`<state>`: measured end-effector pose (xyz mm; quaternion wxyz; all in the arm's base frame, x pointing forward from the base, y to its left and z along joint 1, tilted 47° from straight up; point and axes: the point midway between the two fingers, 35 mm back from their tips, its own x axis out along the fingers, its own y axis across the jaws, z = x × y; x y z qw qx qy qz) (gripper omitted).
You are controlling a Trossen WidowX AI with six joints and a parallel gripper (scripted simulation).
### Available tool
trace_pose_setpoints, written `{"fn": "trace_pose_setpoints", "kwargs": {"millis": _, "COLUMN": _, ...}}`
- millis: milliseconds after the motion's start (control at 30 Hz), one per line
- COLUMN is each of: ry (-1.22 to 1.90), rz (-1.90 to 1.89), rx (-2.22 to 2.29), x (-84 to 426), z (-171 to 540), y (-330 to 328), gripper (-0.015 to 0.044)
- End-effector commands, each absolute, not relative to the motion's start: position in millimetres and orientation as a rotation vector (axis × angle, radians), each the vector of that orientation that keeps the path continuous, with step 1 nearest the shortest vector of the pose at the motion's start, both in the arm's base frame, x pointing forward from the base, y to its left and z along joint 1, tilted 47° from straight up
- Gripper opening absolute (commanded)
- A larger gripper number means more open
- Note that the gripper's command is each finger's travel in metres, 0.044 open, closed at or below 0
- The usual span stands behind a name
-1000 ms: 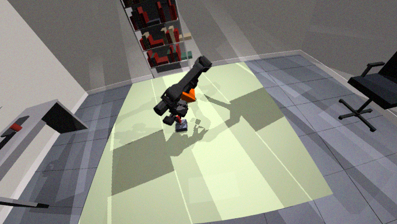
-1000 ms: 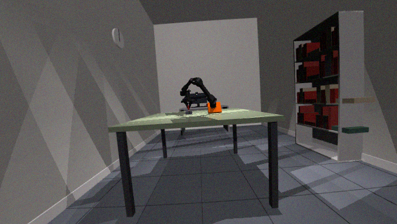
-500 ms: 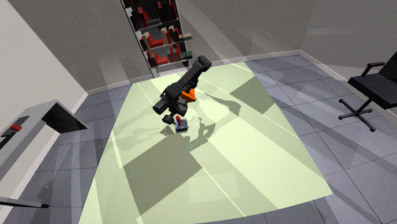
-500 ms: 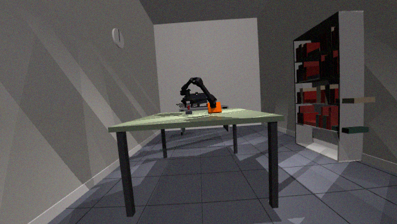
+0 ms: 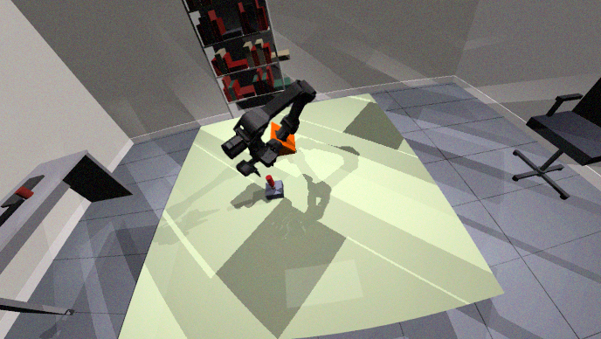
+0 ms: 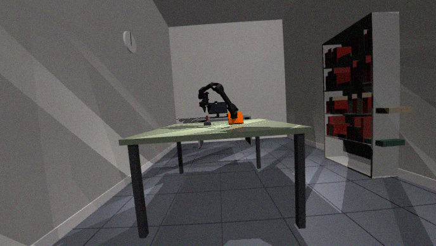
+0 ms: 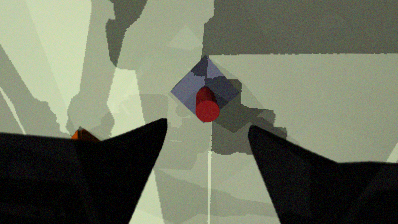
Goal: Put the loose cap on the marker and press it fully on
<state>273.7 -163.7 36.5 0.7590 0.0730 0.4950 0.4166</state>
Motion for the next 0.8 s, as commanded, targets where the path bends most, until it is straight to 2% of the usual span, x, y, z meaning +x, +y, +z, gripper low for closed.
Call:
{"fn": "trace_pose_setpoints", "kwargs": {"millis": 0, "ry": 1.243, "rz": 0.697, "rx": 0.470, "x": 273.7, "z": 33.2, "y": -162.0, "gripper": 0.0230}}
{"fn": "trace_pose_setpoints", "kwargs": {"millis": 133, "ry": 1.363, "rz": 0.493, "rx": 0.741, "x": 273.9, "z": 30.2, "y": -160.2, "gripper": 0.0125}}
{"fn": "trace_pose_setpoints", "kwargs": {"millis": 300, "ry": 1.369, "rz": 0.482, "rx": 0.755, "x": 273.9, "z": 30.1, "y": -160.2, "gripper": 0.0000}}
{"fn": "trace_pose_setpoints", "kwargs": {"millis": 767, "ry": 1.369, "rz": 0.482, "rx": 0.755, "x": 274.8, "z": 26.7, "y": -156.7, "gripper": 0.0000}}
